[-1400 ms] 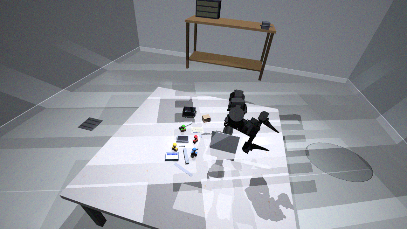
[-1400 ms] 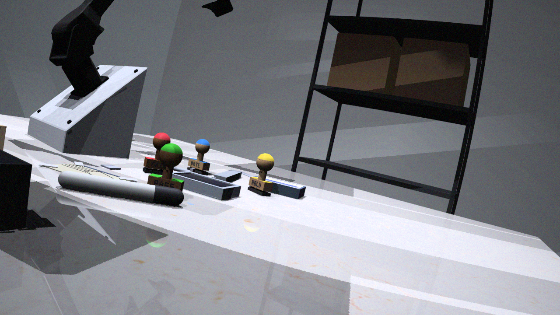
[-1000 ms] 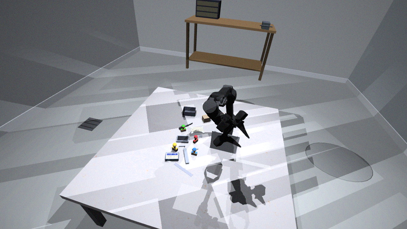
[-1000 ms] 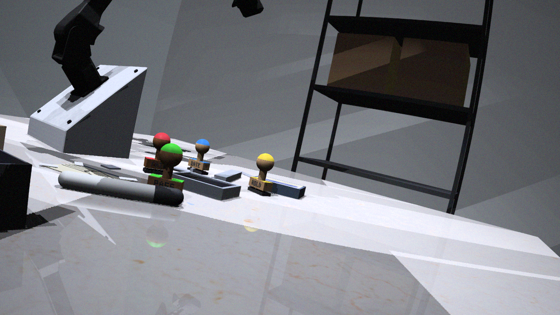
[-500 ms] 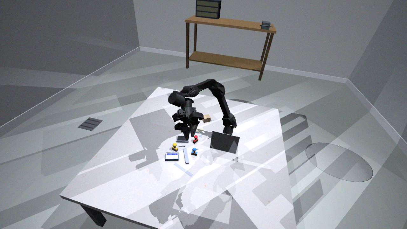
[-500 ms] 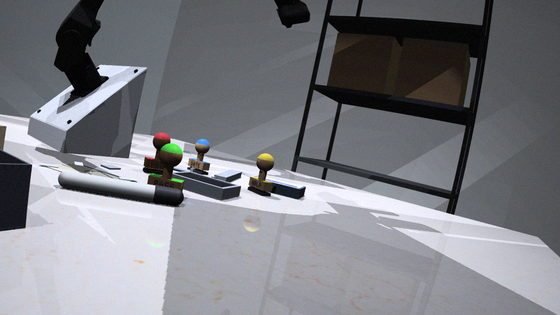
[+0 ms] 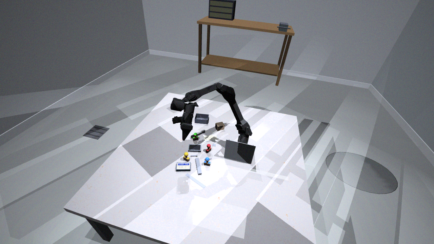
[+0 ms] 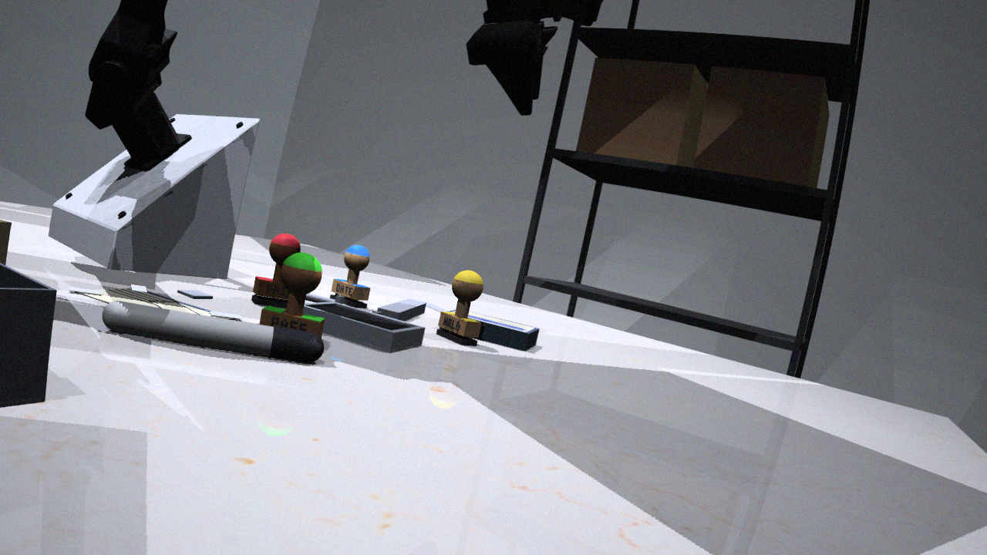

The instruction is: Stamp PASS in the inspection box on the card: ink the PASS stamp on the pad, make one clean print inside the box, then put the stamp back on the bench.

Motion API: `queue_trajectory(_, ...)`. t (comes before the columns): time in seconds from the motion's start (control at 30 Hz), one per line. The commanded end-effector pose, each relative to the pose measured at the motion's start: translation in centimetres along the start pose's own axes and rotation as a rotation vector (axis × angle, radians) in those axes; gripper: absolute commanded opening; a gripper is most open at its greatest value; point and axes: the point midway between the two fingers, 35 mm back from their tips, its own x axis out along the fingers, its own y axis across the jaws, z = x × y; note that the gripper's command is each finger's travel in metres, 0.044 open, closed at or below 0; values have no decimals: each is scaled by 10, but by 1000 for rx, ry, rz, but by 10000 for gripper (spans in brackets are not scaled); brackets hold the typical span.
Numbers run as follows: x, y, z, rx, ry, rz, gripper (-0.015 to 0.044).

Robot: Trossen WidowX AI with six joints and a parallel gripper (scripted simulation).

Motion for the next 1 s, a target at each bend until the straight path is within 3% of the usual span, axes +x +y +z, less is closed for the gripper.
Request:
queue_trajectory(0.0,-3,-75,-7,109,10,-165,219)
queue_trajectory(0.4,-30,-257,-76,345,112,-621,219)
queue_trajectory(0.97,-31,-272,-85,356,122,-645,219)
